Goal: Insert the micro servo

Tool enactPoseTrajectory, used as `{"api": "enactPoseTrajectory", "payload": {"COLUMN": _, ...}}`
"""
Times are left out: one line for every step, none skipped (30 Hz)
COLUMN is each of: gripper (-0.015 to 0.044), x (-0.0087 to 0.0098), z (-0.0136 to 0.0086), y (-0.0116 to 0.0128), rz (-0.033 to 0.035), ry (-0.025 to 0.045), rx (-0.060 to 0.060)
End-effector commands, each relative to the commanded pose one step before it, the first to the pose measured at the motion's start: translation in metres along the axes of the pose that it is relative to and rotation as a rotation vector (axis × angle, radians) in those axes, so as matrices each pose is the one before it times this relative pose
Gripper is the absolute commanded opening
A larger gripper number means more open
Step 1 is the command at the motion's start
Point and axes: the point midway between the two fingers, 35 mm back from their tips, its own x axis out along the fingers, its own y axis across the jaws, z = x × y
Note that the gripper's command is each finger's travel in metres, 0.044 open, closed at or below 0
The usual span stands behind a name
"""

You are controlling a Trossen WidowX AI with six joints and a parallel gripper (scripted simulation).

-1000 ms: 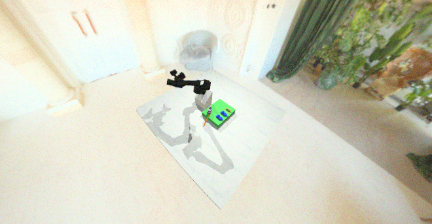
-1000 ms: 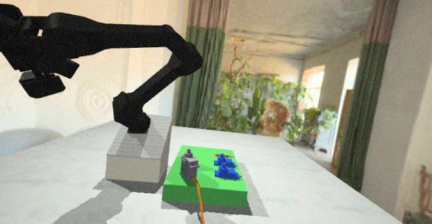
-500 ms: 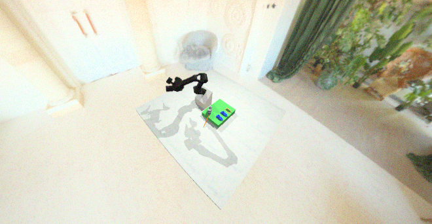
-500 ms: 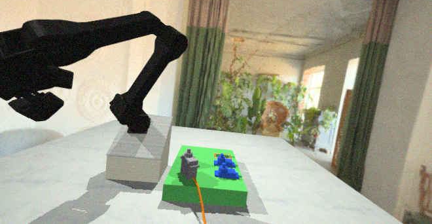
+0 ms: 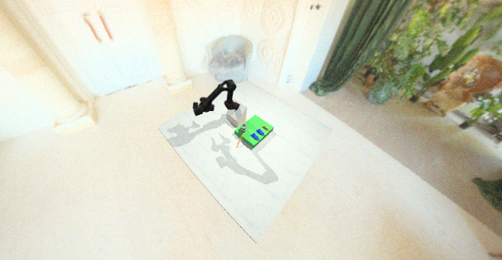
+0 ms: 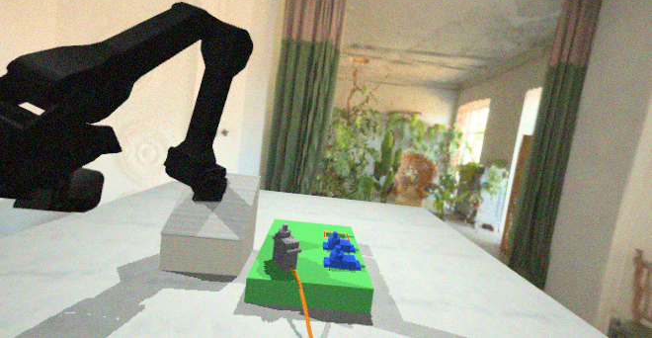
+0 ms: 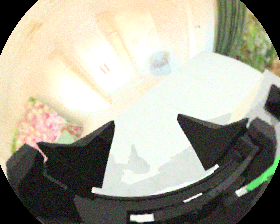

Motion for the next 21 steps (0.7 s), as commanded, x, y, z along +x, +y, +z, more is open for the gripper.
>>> {"api": "enactPoseTrajectory", "payload": {"gripper": 0.044, "x": -0.00544, "z": -0.01993, "y": -0.00534, "rz": -0.00698, "ry": 0.06392, "rx": -0.1004}}
{"api": "enactPoseTrajectory", "payload": {"gripper": 0.044, "x": -0.00148, "z": -0.0059, "y": -0.00122, "rz": -0.00059, "ry": 0.01744, "rx": -0.0291}}
{"api": "enactPoseTrajectory", "payload": {"gripper": 0.044, "x": -0.00147, "z": -0.00585, "y": -0.00116, "rz": -0.00034, "ry": 0.01714, "rx": -0.029}}
{"api": "enactPoseTrajectory", "payload": {"gripper": 0.044, "x": -0.00152, "z": -0.00593, "y": -0.00108, "rz": 0.00005, "ry": 0.0172, "rx": -0.0294}}
{"api": "enactPoseTrajectory", "payload": {"gripper": 0.044, "x": -0.00154, "z": -0.00594, "y": -0.00101, "rz": 0.00036, "ry": 0.01706, "rx": -0.0295}}
{"api": "enactPoseTrajectory", "payload": {"gripper": 0.044, "x": -0.00154, "z": -0.00587, "y": -0.00091, "rz": 0.00078, "ry": 0.01664, "rx": -0.0293}}
{"api": "enactPoseTrajectory", "payload": {"gripper": 0.044, "x": -0.00158, "z": -0.00596, "y": -0.00086, "rz": 0.00097, "ry": 0.01675, "rx": -0.0297}}
{"api": "enactPoseTrajectory", "payload": {"gripper": 0.044, "x": -0.0016, "z": -0.00597, "y": -0.00079, "rz": 0.00128, "ry": 0.01658, "rx": -0.0298}}
{"api": "enactPoseTrajectory", "payload": {"gripper": 0.044, "x": -0.00162, "z": -0.00597, "y": -0.00072, "rz": 0.00158, "ry": 0.01641, "rx": -0.0299}}
{"api": "enactPoseTrajectory", "payload": {"gripper": 0.044, "x": -0.00163, "z": -0.00568, "y": -0.00061, "rz": 0.00209, "ry": 0.01662, "rx": -0.0294}}
{"api": "enactPoseTrajectory", "payload": {"gripper": 0.044, "x": -0.0016, "z": -0.00586, "y": -0.00056, "rz": 0.00206, "ry": 0.01582, "rx": -0.0287}}
{"api": "enactPoseTrajectory", "payload": {"gripper": 0.044, "x": -0.00166, "z": -0.00607, "y": -0.00053, "rz": 0.00231, "ry": 0.01602, "rx": -0.0302}}
{"api": "enactPoseTrajectory", "payload": {"gripper": 0.044, "x": -0.00143, "z": -0.00645, "y": -0.00104, "rz": 0.00123, "ry": 0.01834, "rx": -0.0257}}
{"api": "enactPoseTrajectory", "payload": {"gripper": 0.044, "x": -0.00143, "z": -0.0052, "y": -0.00054, "rz": 0.00214, "ry": 0.01385, "rx": -0.0295}}
{"api": "enactPoseTrajectory", "payload": {"gripper": 0.044, "x": -0.00161, "z": -0.00586, "y": -0.00037, "rz": 0.00278, "ry": 0.01505, "rx": -0.0296}}
{"api": "enactPoseTrajectory", "payload": {"gripper": 0.044, "x": -0.00183, "z": -0.00594, "y": -0.00029, "rz": 0.0032, "ry": 0.01626, "rx": -0.0278}}
{"api": "enactPoseTrajectory", "payload": {"gripper": 0.044, "x": -0.00192, "z": -0.00574, "y": -0.00013, "rz": 0.00494, "ry": 0.01538, "rx": -0.0251}}
{"api": "enactPoseTrajectory", "payload": {"gripper": 0.044, "x": -0.00171, "z": -0.00593, "y": -0.00017, "rz": 0.00358, "ry": 0.01446, "rx": -0.0304}}
{"api": "enactPoseTrajectory", "payload": {"gripper": 0.044, "x": -0.00175, "z": -0.00598, "y": -0.0001, "rz": 0.00389, "ry": 0.01442, "rx": -0.0308}}
{"api": "enactPoseTrajectory", "payload": {"gripper": 0.044, "x": -0.00176, "z": -0.00598, "y": -0.00004, "rz": 0.00413, "ry": 0.01417, "rx": -0.0309}}
{"api": "enactPoseTrajectory", "payload": {"gripper": 0.044, "x": -0.00182, "z": -0.00578, "y": -0.00015, "rz": 0.00443, "ry": 0.01376, "rx": -0.031}}
